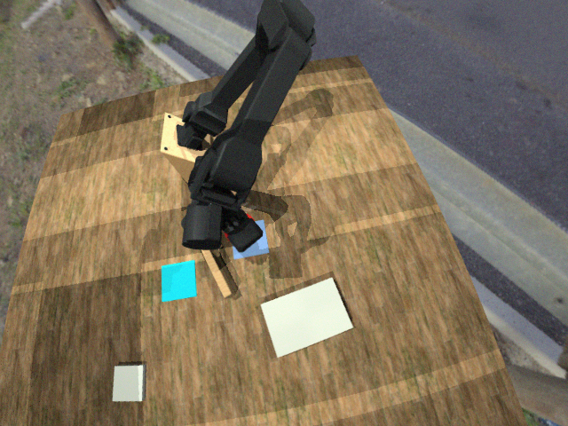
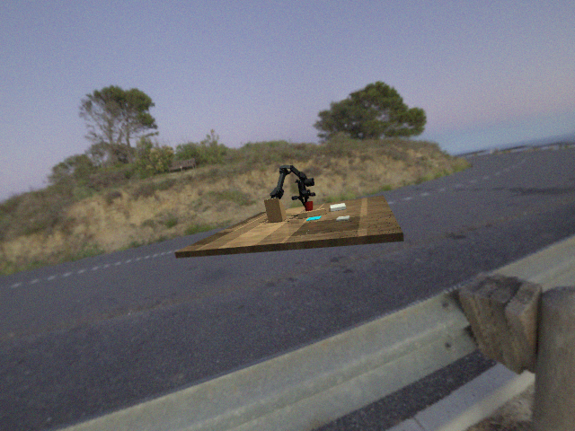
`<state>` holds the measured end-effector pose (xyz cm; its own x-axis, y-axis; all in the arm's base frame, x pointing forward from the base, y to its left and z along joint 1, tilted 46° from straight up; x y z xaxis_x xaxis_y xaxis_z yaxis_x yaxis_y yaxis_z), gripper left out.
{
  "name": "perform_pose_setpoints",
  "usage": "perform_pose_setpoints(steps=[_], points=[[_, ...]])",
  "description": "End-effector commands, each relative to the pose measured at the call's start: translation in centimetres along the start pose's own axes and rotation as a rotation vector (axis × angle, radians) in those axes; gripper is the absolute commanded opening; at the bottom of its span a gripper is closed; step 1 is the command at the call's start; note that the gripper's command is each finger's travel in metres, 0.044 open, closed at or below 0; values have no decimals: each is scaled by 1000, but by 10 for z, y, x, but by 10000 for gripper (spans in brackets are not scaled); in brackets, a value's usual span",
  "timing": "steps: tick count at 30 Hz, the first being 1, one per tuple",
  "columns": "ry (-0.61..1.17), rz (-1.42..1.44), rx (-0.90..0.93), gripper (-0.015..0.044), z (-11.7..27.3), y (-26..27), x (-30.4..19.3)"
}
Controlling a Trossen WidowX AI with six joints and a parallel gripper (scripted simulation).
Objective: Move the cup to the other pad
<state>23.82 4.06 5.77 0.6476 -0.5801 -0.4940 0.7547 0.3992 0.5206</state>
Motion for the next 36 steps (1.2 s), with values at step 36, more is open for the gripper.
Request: perform_pose_setpoints(steps=[36], points=[[0, 2, 6, 0, 34, -5, 8]])
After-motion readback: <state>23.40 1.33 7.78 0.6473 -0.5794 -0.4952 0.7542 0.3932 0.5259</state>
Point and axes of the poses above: the point midway between the two fingers, 35 mm back from their tips, its own z axis back along the fingers, its own y axis across the jaws, x = y × z, the point moved 2 cm from there along z, back along the fingers, and after that the axes turned 14 degrees about z, right-handed, at the moved point
